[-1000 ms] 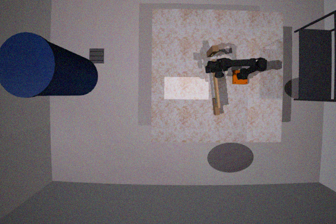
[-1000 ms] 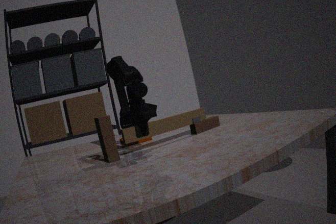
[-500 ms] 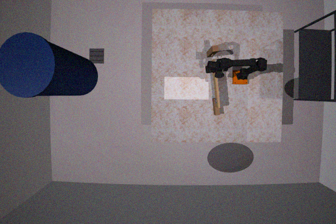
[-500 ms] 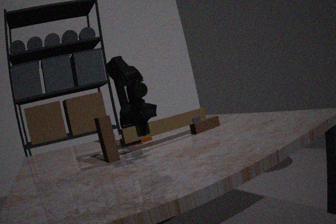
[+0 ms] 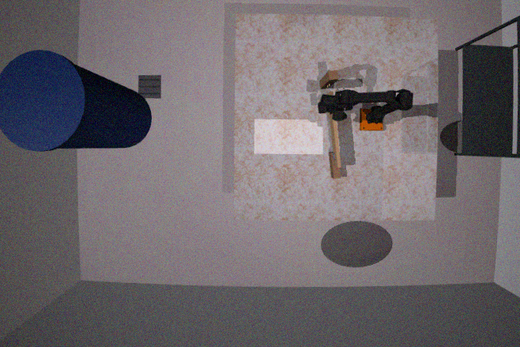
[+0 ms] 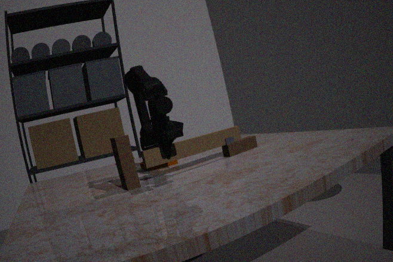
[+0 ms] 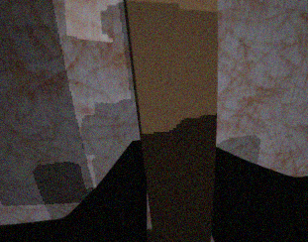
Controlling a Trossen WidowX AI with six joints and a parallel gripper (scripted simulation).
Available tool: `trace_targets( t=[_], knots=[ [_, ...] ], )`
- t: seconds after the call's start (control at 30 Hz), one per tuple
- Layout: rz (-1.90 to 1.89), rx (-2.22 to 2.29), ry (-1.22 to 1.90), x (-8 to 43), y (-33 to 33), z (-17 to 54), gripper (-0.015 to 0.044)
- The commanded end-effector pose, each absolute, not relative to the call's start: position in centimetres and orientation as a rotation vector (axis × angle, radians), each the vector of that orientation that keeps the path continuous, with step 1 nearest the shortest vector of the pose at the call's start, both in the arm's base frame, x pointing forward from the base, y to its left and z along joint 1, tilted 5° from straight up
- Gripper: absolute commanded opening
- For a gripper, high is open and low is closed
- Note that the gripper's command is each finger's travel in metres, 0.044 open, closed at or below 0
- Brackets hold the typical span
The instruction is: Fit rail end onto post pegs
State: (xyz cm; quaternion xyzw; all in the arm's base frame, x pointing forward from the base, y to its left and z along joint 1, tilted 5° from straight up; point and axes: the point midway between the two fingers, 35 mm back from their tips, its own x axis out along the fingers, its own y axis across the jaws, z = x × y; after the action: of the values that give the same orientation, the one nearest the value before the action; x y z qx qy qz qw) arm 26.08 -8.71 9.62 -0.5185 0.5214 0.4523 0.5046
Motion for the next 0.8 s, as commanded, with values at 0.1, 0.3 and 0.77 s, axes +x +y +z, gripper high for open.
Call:
trace_targets(
  t=[0.1,0.3,0.77],
  knots=[
    [1.085,-1.259,1.251,26.40,-8.72,9.91,0.0000],
    [1.085,-1.259,1.251,26.43,-8.71,10.03,0.0000],
    [1.085,-1.259,1.251,26.47,-8.72,9.92,0.0000]
  ],
)
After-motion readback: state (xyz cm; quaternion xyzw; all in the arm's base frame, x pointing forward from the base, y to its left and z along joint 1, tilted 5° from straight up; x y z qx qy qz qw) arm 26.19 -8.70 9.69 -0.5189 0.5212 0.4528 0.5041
